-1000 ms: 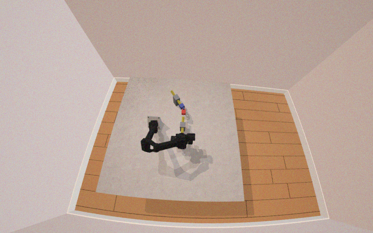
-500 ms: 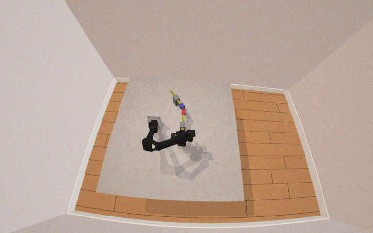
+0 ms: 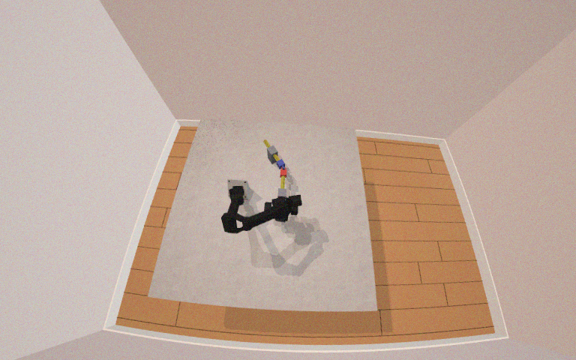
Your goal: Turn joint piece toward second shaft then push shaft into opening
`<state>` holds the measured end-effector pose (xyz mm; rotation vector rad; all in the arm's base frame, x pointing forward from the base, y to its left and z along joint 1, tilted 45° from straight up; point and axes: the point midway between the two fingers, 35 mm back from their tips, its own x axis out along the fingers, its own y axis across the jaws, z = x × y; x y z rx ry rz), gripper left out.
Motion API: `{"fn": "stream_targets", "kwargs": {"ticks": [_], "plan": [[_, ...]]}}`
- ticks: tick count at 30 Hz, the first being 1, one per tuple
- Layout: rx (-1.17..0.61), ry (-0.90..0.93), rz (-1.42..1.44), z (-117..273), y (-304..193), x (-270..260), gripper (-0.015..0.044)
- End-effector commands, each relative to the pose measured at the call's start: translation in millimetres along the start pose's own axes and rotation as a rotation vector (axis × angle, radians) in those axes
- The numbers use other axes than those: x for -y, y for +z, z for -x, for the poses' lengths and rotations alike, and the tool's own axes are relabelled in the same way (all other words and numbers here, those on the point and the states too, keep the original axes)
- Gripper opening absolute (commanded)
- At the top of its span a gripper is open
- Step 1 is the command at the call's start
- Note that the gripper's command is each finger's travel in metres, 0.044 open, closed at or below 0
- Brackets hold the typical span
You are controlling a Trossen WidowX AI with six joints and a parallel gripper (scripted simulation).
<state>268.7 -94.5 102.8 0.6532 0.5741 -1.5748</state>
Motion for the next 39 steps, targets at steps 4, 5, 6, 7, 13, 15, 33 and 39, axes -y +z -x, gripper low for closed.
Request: {"fn": "stream_targets", "kwargs": {"ticks": [4,5,6,7,13,15,33,39], "plan": [[-0.005,0.001,0.000,0,-14,0,0.0000],[-0.005,0.001,0.000,0,-15,0,0.0000],[-0.005,0.001,0.000,0,-17,0,0.0000],[-0.005,0.001,0.000,0,-18,0,0.0000],[-0.005,0.000,0.000,0,-23,0,0.0000],[0.000,0.000,-0.001,0,-18,0,0.0000],[0.000,0.000,-0.001,0,-18,0,0.0119],[0.000,0.000,-0.001,0,-18,0,0.0277]]}}
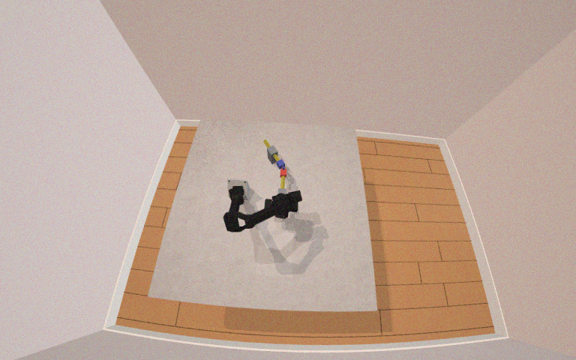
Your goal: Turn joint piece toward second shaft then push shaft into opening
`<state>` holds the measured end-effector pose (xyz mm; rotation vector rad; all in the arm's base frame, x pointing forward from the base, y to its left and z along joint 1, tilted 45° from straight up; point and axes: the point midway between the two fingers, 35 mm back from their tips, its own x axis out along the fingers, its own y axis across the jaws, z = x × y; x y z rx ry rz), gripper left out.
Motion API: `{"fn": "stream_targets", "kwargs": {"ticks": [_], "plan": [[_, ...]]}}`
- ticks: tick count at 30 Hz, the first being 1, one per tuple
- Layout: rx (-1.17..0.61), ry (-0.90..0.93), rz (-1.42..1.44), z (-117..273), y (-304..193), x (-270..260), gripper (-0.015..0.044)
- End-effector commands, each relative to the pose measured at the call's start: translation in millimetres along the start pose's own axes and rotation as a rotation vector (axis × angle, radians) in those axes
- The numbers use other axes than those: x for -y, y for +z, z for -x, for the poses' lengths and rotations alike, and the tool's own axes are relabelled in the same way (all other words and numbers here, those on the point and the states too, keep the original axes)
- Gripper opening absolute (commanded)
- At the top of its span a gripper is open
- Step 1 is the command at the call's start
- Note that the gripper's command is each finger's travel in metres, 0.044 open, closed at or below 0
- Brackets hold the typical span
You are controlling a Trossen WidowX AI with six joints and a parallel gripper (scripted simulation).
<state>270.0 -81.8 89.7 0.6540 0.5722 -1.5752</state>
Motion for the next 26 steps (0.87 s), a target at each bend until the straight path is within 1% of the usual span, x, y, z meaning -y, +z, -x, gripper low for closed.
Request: {"fn": "stream_targets", "kwargs": {"ticks": [1,6,7,20,21,24,26], "plan": [[0.000,0.000,0.001,0,0,0,0.0303],[0.000,0.000,0.001,0,0,0,0.0434],[0.000,0.000,0.001,0,0,0,0.0440],[0.000,0.000,0.001,0,0,0,0.0440],[-0.001,0.000,0.001,2,0,0,0.0440],[-0.006,0.000,0.003,27,-1,0,0.0440],[-0.006,0.000,0.002,29,-1,0,0.0440]]}}
